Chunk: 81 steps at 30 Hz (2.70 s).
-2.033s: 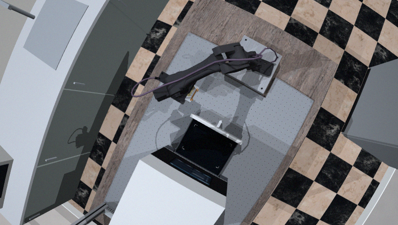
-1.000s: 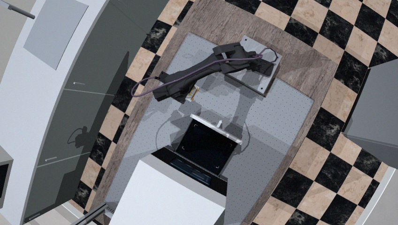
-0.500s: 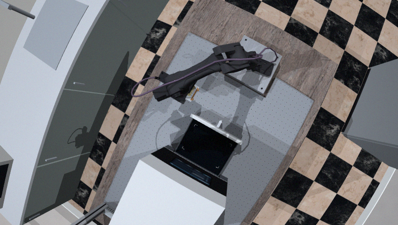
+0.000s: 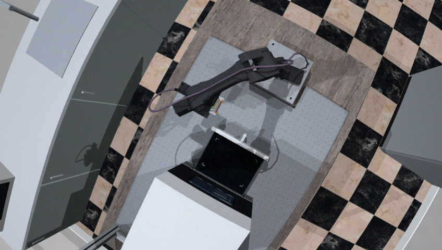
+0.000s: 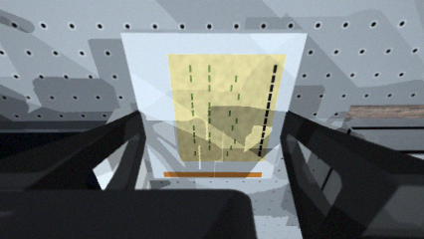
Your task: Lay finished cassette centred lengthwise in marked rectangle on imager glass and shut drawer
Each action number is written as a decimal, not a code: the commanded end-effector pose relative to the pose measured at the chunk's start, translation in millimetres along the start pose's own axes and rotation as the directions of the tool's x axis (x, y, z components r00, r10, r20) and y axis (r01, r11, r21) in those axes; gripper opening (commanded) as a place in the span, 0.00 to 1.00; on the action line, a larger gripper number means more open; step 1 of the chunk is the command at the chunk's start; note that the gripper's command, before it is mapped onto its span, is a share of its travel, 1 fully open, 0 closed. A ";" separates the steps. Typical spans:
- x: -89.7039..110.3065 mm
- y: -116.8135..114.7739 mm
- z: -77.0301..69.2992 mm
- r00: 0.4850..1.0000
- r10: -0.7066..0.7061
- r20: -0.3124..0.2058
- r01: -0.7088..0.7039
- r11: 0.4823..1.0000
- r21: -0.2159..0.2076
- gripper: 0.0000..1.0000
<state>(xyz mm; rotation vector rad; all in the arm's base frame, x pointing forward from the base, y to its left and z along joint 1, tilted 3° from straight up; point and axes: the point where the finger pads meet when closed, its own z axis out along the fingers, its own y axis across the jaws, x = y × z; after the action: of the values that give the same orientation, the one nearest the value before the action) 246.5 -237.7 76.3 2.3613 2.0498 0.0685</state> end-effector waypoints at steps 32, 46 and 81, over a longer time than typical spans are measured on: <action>138.8 71.2 -5.3 1.000 -0.007 0.018 0.007 1.000 -0.018 0.00; 194.7 95.2 -4.4 1.000 -0.007 0.017 0.007 1.000 -0.020 0.00; 194.2 118.4 -2.9 1.000 -0.002 0.018 0.002 1.000 -0.022 0.00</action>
<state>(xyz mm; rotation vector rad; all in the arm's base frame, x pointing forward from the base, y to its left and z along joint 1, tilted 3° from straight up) 384.7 -59.1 80.4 2.3446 2.0518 0.0736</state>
